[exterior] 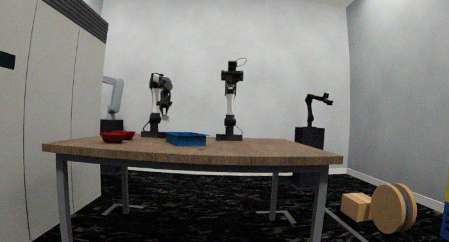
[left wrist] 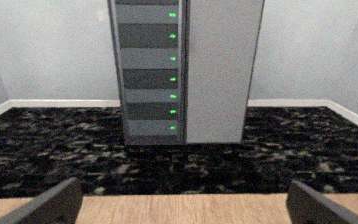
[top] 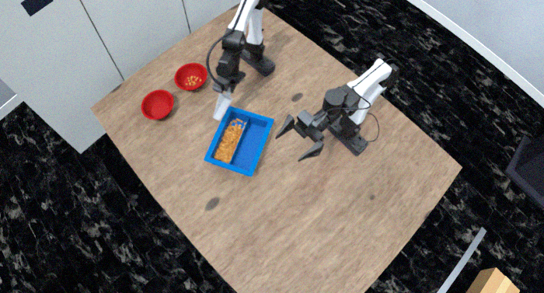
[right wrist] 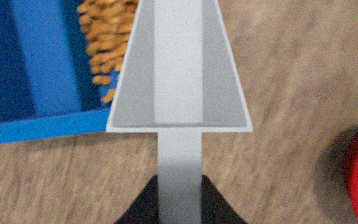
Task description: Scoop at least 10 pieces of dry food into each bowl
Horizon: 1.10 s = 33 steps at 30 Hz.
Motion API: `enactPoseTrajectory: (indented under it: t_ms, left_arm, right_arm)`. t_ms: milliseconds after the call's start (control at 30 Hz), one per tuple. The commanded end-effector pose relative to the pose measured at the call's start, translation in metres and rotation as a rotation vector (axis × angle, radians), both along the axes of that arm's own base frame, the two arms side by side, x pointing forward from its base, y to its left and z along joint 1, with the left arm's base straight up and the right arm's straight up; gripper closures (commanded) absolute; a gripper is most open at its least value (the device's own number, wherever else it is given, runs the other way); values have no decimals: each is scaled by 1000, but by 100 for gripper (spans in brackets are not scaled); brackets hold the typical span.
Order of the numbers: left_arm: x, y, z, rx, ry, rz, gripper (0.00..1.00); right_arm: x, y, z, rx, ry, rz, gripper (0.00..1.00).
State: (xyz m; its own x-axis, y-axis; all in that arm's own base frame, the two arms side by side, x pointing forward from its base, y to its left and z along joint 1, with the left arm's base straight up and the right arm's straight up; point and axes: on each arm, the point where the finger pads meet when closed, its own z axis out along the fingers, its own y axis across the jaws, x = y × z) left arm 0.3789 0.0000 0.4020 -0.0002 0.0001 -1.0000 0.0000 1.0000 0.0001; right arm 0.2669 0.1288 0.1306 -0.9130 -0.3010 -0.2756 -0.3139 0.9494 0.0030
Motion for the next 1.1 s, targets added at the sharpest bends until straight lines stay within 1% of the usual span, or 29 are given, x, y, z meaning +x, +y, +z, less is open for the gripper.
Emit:
enactPoseTrajectory:
  t_ms: [0,167,300,400,433,467,500,767,800,867,900,1067]
  left_arm:
    - [-4,0,17,0,-45,0,0]
    - [-4,0,17,0,-45,0,0]
    - [-4,0,17,0,-45,0,0]
    - [-4,0,17,0,-45,0,0]
    - [-4,0,17,0,-45,0,0]
    - [-4,0,17,0,-45,0,0]
    - [-4,0,17,0,-45,0,0]
    - [-4,0,17,0,-45,0,0]
    - [-4,0,17,0,-45,0,0]
    - [-4,0,17,0,-45,0,0]
    - [-4,0,17,0,-45,0,0]
    - [-4,0,17,0,-45,0,0]
  right_arm:
    - [-3,18,7,-13,15,20,100]
    - [-16,41,3,-48,59,83,100]
    - [-18,47,4,-52,60,100,100]
    - [-13,45,14,-27,19,94,100]
    - [-14,55,13,-11,10,144,100]
    - [-14,56,14,-7,10,145,100]
    - [-15,51,-1,-39,81,137,100]
    - [-9,50,-9,-59,131,134,100]
    - [-6,51,-5,-47,108,130,100]
    - [-6,51,-5,-47,108,130,100]
    - [-8,50,-11,-64,145,136,100]
    - [-4,50,-18,-79,182,135,100]
